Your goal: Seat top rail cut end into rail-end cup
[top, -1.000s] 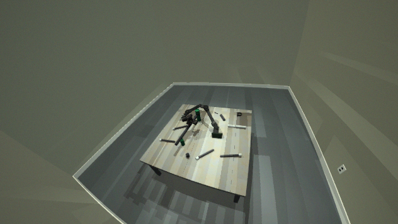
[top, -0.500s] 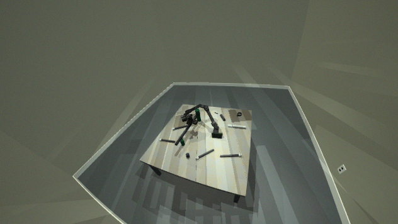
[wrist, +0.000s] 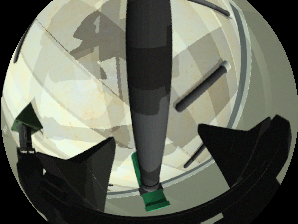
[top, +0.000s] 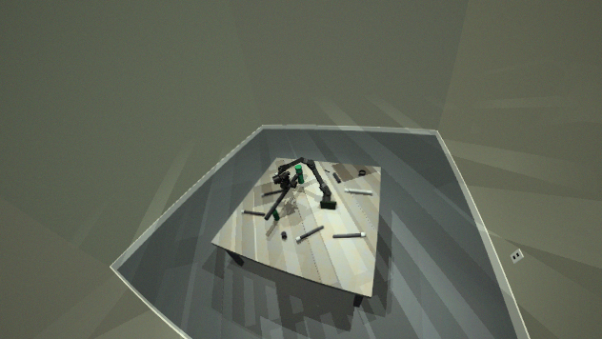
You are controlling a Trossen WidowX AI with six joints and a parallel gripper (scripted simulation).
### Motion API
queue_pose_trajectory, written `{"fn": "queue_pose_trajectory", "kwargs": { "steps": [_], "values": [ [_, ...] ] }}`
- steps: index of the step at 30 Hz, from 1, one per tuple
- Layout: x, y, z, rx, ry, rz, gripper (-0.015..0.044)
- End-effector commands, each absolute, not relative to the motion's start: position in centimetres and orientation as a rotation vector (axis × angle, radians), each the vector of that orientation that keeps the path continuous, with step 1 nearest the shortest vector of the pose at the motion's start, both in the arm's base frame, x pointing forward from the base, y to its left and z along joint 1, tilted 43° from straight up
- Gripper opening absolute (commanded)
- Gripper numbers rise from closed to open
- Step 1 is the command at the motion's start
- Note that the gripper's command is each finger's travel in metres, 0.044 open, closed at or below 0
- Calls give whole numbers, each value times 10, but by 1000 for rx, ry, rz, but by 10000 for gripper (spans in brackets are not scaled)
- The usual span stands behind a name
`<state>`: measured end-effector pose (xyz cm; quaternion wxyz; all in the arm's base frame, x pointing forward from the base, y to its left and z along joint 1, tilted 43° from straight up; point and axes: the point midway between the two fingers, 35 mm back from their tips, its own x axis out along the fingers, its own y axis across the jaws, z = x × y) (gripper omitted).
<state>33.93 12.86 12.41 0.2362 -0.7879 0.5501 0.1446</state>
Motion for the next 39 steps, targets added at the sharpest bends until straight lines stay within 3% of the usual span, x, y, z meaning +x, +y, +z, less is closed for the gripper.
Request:
{"fn": "queue_pose_trajectory", "kwargs": {
  "steps": [1, 8, 39],
  "values": [
    [338, 134, 125, -2161, 1505, 407, 440],
    [320, 162, 143, -2191, 1379, 450, 440],
    [320, 162, 143, -2191, 1379, 450, 440]
  ]
}}
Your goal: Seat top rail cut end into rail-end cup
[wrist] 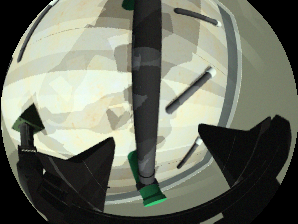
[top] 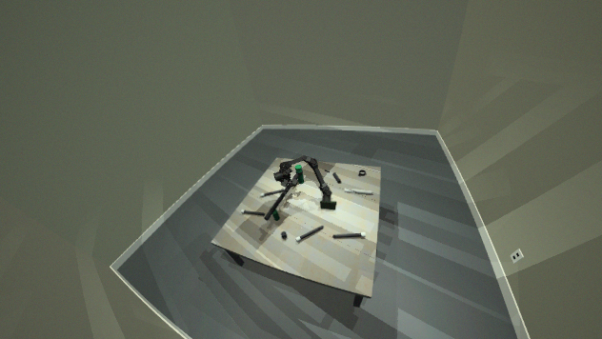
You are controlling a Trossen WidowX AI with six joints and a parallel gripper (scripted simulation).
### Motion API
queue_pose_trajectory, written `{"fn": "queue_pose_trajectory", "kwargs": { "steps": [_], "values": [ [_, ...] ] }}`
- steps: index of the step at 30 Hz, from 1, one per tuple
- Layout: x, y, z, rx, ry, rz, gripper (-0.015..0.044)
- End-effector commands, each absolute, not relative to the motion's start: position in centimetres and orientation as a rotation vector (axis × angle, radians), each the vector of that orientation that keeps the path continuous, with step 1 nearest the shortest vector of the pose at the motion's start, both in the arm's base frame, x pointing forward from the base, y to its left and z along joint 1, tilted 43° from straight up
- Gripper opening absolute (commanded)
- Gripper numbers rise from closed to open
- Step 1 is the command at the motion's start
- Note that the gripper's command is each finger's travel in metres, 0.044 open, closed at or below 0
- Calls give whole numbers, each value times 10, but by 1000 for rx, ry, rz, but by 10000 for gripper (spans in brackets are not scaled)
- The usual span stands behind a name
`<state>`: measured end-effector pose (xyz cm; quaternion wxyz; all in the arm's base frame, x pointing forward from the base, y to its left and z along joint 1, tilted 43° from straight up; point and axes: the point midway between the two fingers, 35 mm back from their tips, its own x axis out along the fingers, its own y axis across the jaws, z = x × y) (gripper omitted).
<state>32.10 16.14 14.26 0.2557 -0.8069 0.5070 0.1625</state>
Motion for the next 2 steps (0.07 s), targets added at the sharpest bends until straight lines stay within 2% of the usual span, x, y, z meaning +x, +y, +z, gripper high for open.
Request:
{"fn": "queue_pose_trajectory", "kwargs": {
  "steps": [1, 2],
  "values": [
    [320, 162, 143, -2191, 1379, 450, 440],
    [320, 162, 143, -2191, 1379, 450, 440]
  ]
}}
